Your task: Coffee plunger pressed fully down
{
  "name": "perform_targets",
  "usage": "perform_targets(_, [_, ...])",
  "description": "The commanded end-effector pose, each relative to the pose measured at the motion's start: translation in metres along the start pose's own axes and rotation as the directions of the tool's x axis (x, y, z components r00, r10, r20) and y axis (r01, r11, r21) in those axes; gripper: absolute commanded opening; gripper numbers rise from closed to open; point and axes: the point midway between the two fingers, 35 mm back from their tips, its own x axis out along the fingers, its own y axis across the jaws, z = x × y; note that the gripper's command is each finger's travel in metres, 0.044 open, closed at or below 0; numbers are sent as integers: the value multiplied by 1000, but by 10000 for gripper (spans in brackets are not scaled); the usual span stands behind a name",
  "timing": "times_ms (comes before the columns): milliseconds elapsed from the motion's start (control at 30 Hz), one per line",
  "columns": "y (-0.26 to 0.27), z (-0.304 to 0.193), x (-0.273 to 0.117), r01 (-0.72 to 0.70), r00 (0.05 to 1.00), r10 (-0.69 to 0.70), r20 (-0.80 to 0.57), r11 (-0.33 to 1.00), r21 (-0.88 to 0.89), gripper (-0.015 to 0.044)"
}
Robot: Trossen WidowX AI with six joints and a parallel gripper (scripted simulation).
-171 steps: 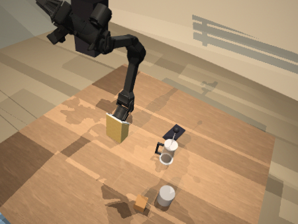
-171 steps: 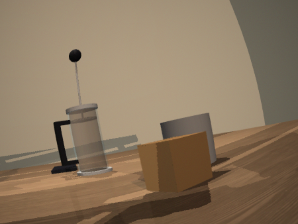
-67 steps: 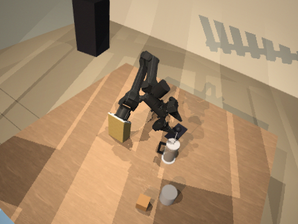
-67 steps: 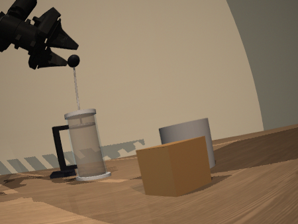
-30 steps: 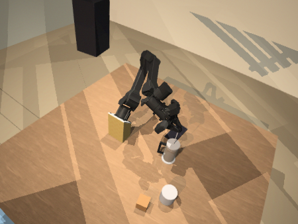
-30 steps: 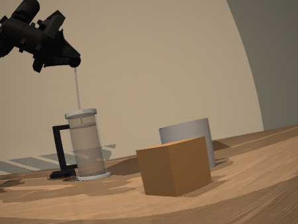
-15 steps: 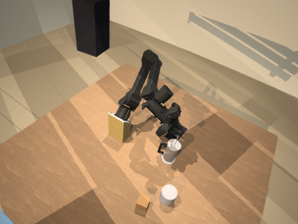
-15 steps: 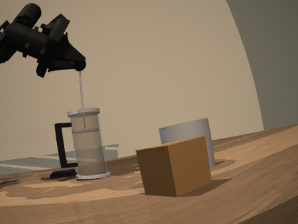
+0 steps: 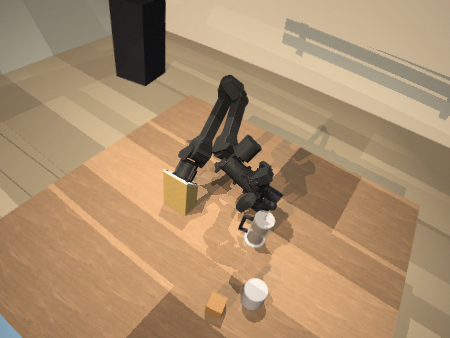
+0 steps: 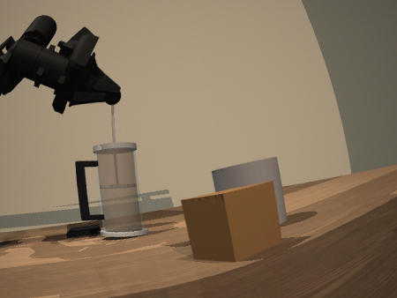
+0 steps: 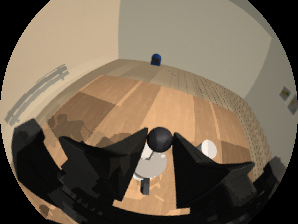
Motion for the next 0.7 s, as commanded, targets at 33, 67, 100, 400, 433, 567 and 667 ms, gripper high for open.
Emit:
perform_targets(33, [0, -28, 7, 1, 999, 1, -50, 999, 44, 116])
perform_targets(67, [0, -29, 8, 1, 999, 2, -49, 999, 44, 116])
perform_targets(100, [0, -31, 9, 0, 999, 2, -49, 999, 44, 116])
perform_targets(400, [1, -41, 19, -3, 999, 5, -44, 999, 47, 116])
perform_targets(433, [1, -42, 21, -3, 999, 5, -43, 999, 47, 116])
perform_targets(567, [2, -44, 26, -5, 999, 7, -41, 999, 49, 116])
perform_targets(667, [2, -43, 30, -6, 999, 8, -40, 999, 49, 116])
